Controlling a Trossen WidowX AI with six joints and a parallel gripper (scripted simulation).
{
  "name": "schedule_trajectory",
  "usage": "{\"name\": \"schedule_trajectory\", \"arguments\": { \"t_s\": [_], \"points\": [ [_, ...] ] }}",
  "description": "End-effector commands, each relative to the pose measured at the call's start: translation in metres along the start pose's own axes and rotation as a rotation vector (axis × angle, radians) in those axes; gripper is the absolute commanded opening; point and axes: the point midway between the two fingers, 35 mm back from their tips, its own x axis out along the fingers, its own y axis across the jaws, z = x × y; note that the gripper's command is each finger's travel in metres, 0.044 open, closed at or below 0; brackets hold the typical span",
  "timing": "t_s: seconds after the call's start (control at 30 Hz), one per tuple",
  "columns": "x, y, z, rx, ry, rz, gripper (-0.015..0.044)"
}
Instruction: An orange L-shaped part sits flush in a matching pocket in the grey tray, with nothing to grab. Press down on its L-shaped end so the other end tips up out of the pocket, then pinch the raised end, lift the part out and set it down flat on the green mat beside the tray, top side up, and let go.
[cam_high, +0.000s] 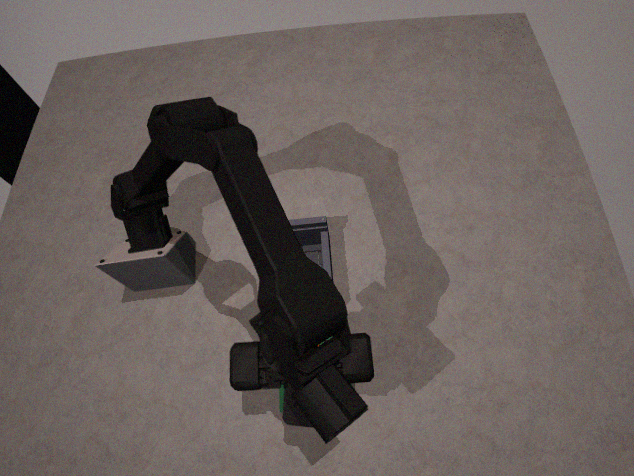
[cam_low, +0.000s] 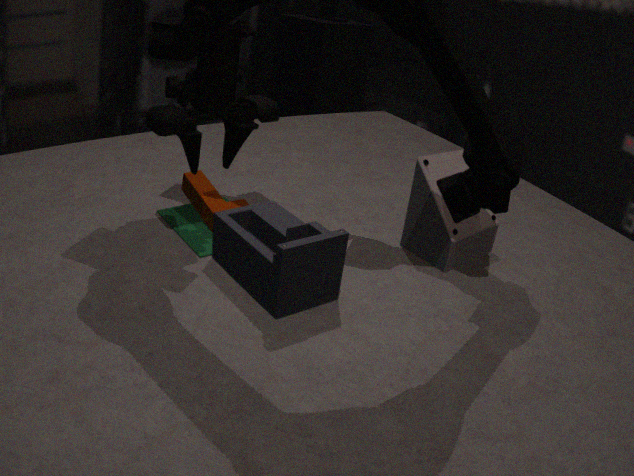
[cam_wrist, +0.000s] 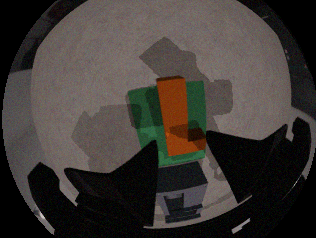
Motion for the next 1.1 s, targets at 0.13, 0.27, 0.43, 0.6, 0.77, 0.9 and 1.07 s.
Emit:
{"name": "schedule_trajectory", "arguments": {
  "t_s": [0.13,0.27,0.43,0.6,0.77,0.9,1.07],
  "points": [
    [-0.064,0.002,0.003,-0.001,-0.007,0.004,0.0400],
    [-0.084,0.000,0.001,0.001,-0.007,0.005,0.0400],
    [-0.079,0.001,0.003,0.006,-0.011,0.017,0.0400],
    [-0.079,0.001,0.003,0.006,-0.011,0.017,0.0400],
    [-0.079,0.001,0.003,0.006,-0.011,0.017,0.0400],
    [-0.079,0.001,0.003,0.006,-0.011,0.017,0.0400],
    [-0.079,0.001,0.003,0.006,-0.011,0.017,0.0400]
  ]
}}
